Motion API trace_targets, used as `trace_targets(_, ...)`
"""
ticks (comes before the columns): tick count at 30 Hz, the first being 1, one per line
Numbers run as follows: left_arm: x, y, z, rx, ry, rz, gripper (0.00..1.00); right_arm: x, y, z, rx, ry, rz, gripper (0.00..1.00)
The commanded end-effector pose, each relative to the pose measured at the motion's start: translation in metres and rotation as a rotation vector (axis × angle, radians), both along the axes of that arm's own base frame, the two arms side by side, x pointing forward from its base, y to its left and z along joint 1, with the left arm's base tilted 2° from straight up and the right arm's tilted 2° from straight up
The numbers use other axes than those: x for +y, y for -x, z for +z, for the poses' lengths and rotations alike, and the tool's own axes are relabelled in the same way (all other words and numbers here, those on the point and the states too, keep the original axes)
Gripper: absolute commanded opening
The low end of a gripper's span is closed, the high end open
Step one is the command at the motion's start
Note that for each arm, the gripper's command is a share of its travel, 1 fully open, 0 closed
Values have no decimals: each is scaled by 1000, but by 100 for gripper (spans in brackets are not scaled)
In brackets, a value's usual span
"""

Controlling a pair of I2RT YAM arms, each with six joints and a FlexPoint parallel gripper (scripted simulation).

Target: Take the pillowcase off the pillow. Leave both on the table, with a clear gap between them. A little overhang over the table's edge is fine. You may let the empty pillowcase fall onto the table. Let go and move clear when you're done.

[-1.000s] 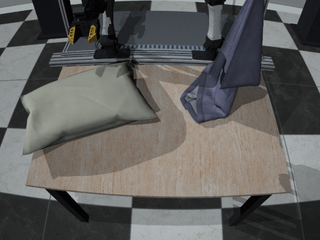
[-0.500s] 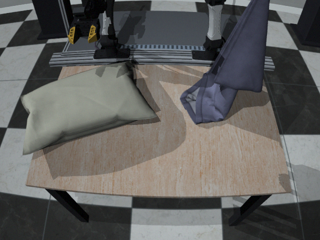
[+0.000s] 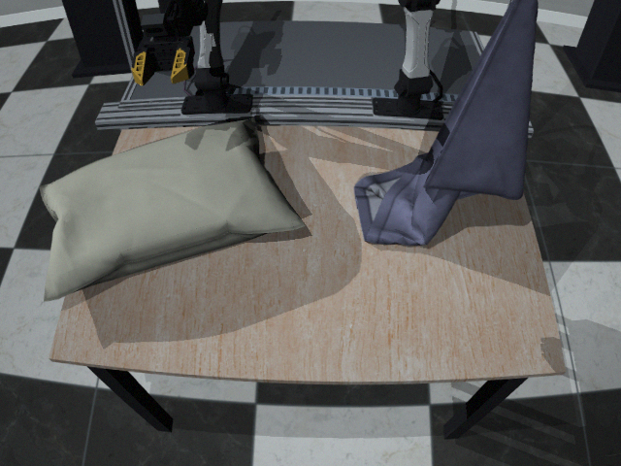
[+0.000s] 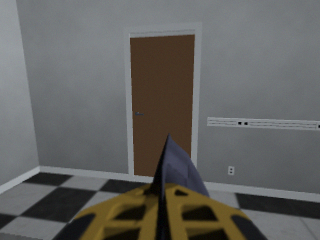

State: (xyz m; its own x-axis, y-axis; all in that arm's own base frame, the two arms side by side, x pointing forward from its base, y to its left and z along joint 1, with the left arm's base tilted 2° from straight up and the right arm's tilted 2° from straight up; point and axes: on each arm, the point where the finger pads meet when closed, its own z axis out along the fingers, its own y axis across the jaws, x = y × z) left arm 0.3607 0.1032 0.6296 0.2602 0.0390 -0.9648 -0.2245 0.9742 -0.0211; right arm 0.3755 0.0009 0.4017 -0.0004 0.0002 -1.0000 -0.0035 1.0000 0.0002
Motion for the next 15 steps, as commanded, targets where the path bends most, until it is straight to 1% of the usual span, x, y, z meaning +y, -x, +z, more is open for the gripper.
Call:
trace_targets(1,2,-8,22,-165,-27,11,0,2,9,13,-37,6,11,60)
trace_targets(4,1,-18,19,-220,-35,6,0,2,9,13,-37,6,11,60)
trace_targets(6,1,-18,19,-220,-35,6,0,2,9,13,-37,6,11,60)
trace_targets(7,-2,-4,29,-267,-55,10,0,2,9,13,-37,6,11,60)
trace_targets(8,-5,-4,29,-293,-52,2,0,2,9,13,-37,6,11,60)
trace_targets(9,-8,5,37,-337,-61,1,0,2,9,13,-37,6,11,60)
trace_targets(10,-5,-11,26,-325,-56,0,0,2,9,13,-37,6,11,60)
trace_targets(11,-3,-22,17,-307,-55,0,0,2,9,13,-37,6,11,60)
trace_targets(12,-4,-22,15,-303,-54,-1,0,2,9,13,-37,6,11,60)
trace_targets(13,-3,-28,10,-289,-46,-5,0,2,9,13,-37,6,11,60)
trace_targets(14,-10,2,32,-334,-65,-1,0,2,9,13,-37,6,11,60)
trace_targets(15,0,-29,7,-250,-51,5,0,2,9,13,-37,6,11,60)
